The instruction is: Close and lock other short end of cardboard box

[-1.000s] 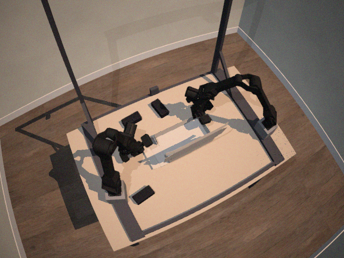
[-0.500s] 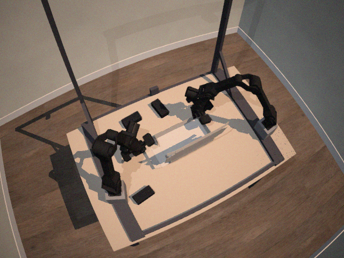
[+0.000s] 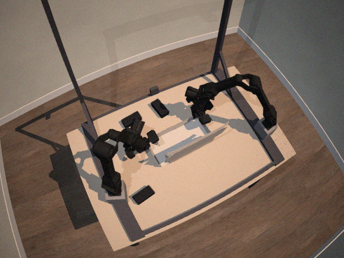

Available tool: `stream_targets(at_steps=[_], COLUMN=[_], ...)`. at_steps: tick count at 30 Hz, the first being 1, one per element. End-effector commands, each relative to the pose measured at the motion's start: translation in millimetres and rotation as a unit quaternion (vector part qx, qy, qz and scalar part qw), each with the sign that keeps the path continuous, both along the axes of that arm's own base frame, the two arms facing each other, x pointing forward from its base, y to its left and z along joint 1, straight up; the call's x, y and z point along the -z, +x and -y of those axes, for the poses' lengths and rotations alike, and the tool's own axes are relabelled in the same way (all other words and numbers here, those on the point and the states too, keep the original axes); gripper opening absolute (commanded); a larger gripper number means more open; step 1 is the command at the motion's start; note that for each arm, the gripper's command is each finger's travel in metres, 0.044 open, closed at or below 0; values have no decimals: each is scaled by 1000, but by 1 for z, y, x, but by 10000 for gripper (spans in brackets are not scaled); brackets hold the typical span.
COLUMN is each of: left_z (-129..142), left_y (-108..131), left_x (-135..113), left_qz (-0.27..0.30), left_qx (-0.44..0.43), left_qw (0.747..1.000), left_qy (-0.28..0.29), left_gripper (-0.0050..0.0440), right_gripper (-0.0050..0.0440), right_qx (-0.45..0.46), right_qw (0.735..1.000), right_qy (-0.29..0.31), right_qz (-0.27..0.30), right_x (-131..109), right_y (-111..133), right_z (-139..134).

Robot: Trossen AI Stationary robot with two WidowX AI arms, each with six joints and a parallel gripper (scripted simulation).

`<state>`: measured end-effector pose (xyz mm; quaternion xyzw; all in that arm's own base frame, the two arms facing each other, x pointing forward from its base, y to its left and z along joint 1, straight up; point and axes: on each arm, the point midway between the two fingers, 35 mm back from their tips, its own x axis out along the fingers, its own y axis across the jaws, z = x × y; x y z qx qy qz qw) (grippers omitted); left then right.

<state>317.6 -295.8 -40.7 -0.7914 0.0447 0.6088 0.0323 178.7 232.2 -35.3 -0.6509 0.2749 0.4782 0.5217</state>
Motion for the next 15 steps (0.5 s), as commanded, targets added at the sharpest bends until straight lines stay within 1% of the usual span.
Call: stream_targets(at_steps=[1,8,11,13,15], left_z=[5,5,5,5,5], left_y=[5,5,5,5,5], left_x=[-11,-11,-11,-11,-11], left_qz=[11,11,11,11,11], left_qx=[3,3,3,3,3], left_qw=[1000,1000,1000,1000,1000], left_qy=[-12,-12,-12,-12,-12], left_gripper=[3,3,3,3,3], right_gripper=[0,0,0,0,0], right_qx=[2,2,2,2,2], right_qw=[1000,1000,1000,1000,1000], right_qy=[7,8,7,7,7], right_qz=[6,6,6,5,5], right_x=[-6,-5,2,13,13], right_y=[9,19,8,-9,-9], right_z=[-7,-13,-10,-7,-7])
